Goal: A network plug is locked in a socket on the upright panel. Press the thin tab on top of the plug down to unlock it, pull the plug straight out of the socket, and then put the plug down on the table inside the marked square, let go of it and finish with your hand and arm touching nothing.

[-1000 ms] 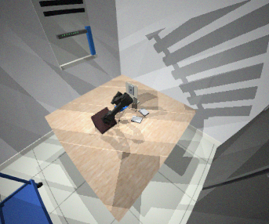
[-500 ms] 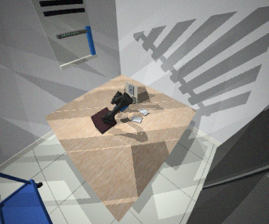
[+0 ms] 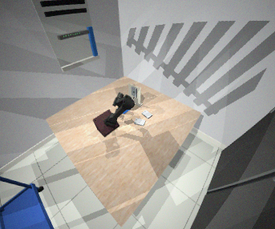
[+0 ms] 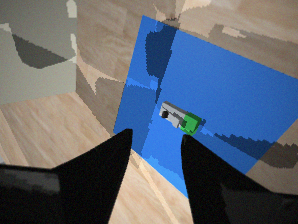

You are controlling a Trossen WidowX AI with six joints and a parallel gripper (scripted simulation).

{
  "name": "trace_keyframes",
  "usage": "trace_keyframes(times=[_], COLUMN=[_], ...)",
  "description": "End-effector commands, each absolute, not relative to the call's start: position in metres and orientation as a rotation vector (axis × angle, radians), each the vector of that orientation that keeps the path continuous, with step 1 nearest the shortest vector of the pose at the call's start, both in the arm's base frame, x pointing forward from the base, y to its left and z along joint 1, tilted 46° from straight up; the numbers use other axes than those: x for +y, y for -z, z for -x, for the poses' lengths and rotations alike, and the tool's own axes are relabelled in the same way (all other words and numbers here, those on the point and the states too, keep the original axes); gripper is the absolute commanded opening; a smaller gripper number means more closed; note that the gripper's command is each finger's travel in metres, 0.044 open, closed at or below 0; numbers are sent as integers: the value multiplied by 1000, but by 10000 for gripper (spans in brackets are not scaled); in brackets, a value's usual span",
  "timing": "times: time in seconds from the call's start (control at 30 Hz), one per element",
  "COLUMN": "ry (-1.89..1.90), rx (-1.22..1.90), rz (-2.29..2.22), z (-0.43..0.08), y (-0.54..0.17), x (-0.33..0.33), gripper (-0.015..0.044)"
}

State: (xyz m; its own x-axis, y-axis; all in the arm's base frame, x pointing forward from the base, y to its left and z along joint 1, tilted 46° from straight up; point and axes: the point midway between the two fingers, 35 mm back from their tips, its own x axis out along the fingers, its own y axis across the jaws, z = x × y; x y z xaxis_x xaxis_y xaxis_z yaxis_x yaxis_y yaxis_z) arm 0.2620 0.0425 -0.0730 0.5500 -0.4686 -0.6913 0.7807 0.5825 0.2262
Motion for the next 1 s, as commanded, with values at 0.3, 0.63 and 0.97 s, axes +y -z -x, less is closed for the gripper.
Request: trace_keyframes(times=[0.3, 0.63, 0.97], ry=[783, 783, 784], rx=[620, 623, 624], rz=[-562, -563, -564], z=[-259, -260, -260], y=[63, 56, 48], x=[52, 63, 73], gripper=[156, 156, 156])
